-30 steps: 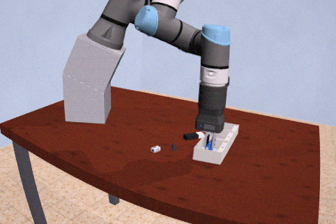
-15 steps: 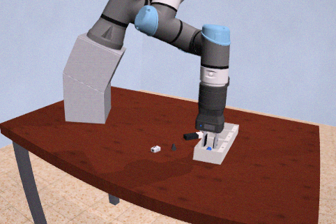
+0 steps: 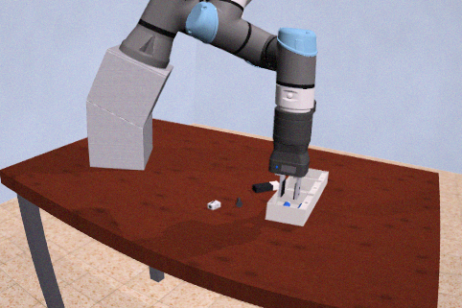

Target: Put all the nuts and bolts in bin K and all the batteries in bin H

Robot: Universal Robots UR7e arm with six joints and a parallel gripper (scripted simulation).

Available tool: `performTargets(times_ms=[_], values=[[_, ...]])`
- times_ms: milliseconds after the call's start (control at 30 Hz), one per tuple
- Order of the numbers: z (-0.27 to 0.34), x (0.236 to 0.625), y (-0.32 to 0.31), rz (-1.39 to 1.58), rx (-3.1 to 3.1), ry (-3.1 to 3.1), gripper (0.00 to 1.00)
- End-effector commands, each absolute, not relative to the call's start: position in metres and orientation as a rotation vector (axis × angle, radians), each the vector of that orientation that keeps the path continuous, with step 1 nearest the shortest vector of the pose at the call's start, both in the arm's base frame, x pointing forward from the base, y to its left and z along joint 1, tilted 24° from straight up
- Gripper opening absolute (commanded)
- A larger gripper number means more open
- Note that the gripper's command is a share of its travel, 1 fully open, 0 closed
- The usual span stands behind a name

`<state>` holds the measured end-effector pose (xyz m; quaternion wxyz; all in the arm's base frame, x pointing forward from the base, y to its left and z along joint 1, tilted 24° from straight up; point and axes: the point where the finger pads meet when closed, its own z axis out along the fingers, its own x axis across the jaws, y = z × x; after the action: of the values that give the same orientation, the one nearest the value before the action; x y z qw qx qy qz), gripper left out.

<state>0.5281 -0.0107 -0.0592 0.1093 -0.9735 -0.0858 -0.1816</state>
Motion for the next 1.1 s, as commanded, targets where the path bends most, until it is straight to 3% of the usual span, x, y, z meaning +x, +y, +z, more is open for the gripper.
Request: performTargets(times_ms=[0,633,1067], values=[[-0.054,0.527,-0.012,-0.536,-2.863,-0.252,0.60],[-0.042,0.522,-0.015,-0.536,-2.863,-0.252,0.60],[-0.071,0.418,-0.029,-0.606,-2.810,-0.883,0.62]])
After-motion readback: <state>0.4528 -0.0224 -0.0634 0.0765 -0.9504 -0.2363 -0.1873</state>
